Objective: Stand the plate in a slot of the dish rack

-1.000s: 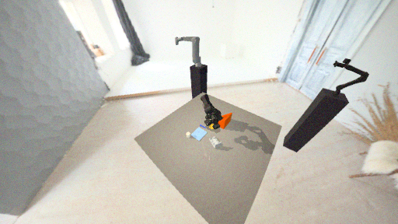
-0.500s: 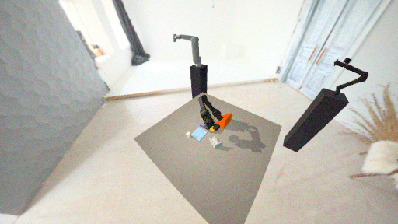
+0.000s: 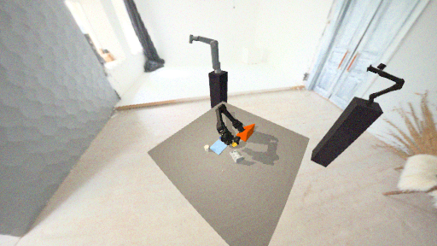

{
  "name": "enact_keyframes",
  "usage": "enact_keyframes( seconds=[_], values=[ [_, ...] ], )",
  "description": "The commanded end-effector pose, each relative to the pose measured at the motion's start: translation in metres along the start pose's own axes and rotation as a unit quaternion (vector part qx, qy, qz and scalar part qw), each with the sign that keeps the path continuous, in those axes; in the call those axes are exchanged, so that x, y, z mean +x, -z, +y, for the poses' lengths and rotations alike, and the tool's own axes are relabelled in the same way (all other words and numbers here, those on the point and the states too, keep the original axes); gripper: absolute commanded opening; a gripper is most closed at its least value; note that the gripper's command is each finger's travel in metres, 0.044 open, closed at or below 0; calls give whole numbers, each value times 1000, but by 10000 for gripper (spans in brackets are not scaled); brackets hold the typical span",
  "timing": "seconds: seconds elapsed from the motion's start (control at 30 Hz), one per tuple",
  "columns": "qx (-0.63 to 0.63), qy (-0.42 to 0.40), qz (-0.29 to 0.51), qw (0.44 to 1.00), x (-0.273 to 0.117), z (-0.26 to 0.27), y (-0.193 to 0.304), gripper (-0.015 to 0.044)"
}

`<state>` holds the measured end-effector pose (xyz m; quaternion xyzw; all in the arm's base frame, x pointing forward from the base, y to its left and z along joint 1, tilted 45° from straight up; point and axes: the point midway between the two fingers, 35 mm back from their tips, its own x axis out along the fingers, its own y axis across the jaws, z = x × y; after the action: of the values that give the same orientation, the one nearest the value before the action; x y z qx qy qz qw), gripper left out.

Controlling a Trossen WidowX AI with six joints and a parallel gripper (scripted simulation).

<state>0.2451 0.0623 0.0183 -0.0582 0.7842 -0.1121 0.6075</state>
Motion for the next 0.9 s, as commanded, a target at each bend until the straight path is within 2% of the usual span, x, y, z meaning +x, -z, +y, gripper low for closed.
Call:
enact_keyframes(
  seconds=[0.0,0.4,0.87],
  values=[
    [-43,-43,-3,998,7,-2,-1,0],
    [-153,-138,-41,978,23,-9,-6,0],
    [-277,-220,-139,925,34,-18,-12,0]
  ],
)
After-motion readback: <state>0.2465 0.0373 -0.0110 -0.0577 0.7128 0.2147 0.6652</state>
